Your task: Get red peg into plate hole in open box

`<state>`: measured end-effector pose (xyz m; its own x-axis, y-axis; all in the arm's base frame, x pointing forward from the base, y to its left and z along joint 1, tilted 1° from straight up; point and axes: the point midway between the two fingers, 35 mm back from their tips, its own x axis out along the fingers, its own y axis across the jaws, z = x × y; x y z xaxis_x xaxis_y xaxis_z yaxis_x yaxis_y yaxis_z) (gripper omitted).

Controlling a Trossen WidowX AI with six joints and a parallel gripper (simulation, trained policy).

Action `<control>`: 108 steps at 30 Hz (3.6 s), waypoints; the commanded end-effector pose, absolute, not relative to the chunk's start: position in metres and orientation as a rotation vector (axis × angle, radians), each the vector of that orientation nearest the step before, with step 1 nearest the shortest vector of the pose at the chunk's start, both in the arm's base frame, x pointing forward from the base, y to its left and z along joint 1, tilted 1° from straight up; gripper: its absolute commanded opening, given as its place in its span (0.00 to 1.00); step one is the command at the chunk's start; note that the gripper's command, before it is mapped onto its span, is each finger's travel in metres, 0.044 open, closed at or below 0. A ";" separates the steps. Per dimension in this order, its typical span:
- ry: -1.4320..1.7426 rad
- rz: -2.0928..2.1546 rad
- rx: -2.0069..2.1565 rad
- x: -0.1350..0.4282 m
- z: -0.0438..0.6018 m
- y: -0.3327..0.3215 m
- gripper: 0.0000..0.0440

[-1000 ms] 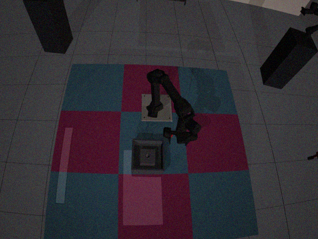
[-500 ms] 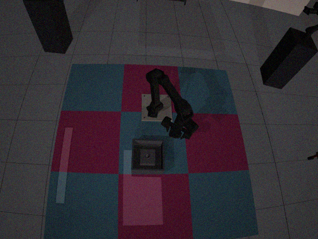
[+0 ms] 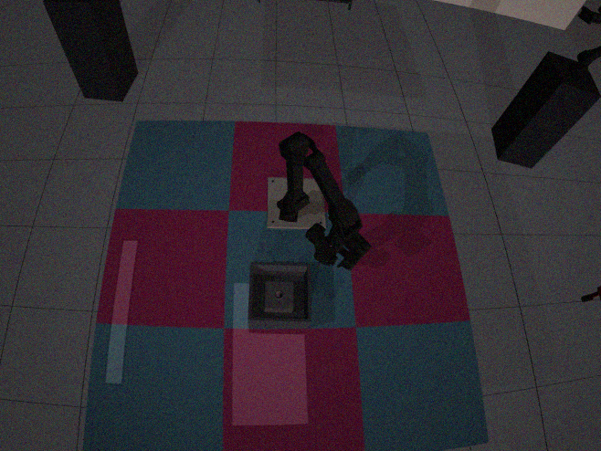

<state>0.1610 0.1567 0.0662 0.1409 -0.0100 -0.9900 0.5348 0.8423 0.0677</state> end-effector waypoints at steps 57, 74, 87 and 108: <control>1.052 -0.698 0.662 0.276 0.150 0.071 0.00; 1.096 -0.694 0.601 0.315 0.122 0.021 0.01; 1.199 -0.613 0.540 0.323 0.091 0.011 0.13; 1.295 -0.575 0.562 0.358 0.129 0.003 0.42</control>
